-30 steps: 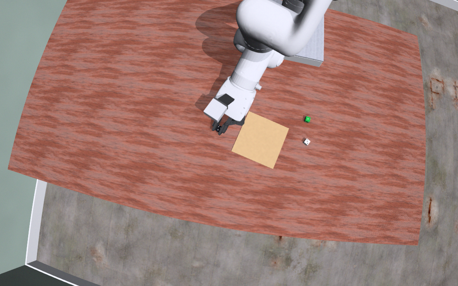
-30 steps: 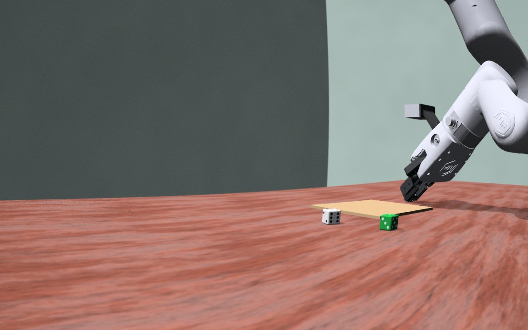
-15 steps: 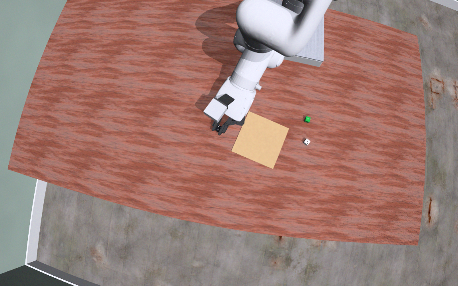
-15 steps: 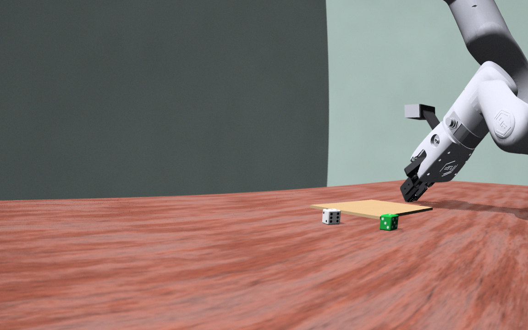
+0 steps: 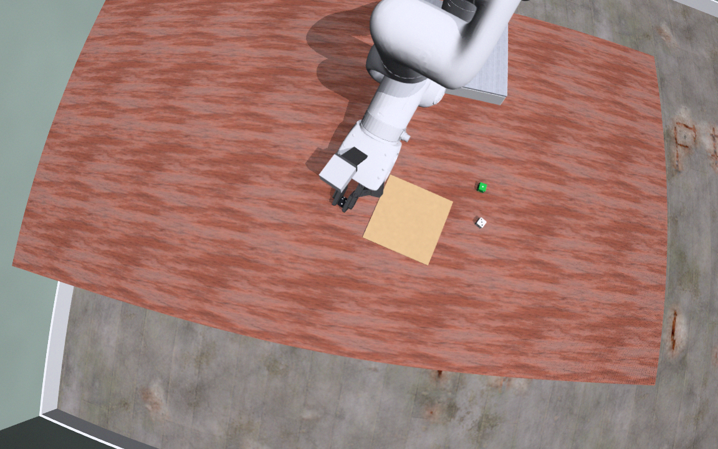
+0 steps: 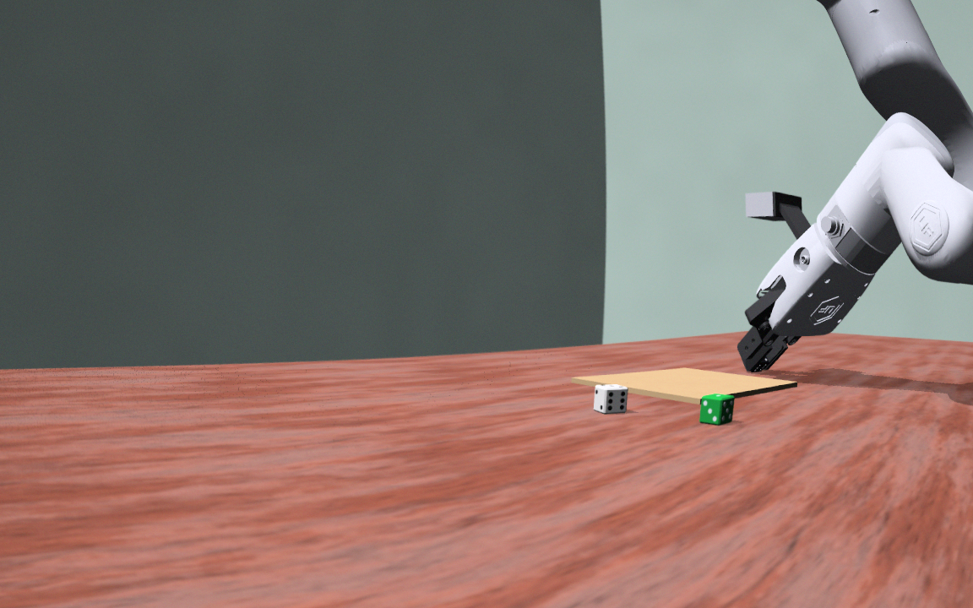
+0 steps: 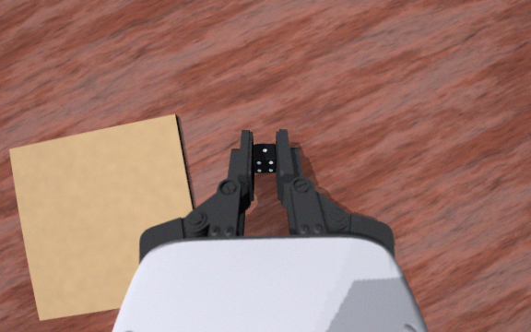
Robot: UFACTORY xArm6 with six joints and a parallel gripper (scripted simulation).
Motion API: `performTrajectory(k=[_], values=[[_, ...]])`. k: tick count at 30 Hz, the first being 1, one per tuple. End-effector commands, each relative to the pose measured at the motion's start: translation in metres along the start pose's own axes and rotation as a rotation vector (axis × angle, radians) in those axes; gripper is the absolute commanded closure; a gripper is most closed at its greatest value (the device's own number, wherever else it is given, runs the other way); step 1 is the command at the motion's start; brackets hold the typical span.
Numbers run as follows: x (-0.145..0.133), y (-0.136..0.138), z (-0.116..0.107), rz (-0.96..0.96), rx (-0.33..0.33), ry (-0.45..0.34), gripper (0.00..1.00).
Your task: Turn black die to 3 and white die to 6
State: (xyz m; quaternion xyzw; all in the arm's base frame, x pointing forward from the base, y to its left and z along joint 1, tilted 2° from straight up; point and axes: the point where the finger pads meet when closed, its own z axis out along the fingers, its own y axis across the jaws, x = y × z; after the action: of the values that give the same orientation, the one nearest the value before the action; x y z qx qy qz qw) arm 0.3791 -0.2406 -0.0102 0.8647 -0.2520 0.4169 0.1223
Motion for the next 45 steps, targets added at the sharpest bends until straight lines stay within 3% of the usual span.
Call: performTrajectory(k=[1, 10, 20, 45], values=[[0.0011, 0.0, -0.0001, 0.0, 0.0, 0.003, 0.89], [0.0011, 0.0, -0.0001, 0.0, 0.0, 0.003, 0.85], [0.0011, 0.0, -0.0001, 0.0, 0.0, 0.003, 0.69], [0.0011, 0.0, -0.0001, 0.0, 0.0, 0.003, 0.69]])
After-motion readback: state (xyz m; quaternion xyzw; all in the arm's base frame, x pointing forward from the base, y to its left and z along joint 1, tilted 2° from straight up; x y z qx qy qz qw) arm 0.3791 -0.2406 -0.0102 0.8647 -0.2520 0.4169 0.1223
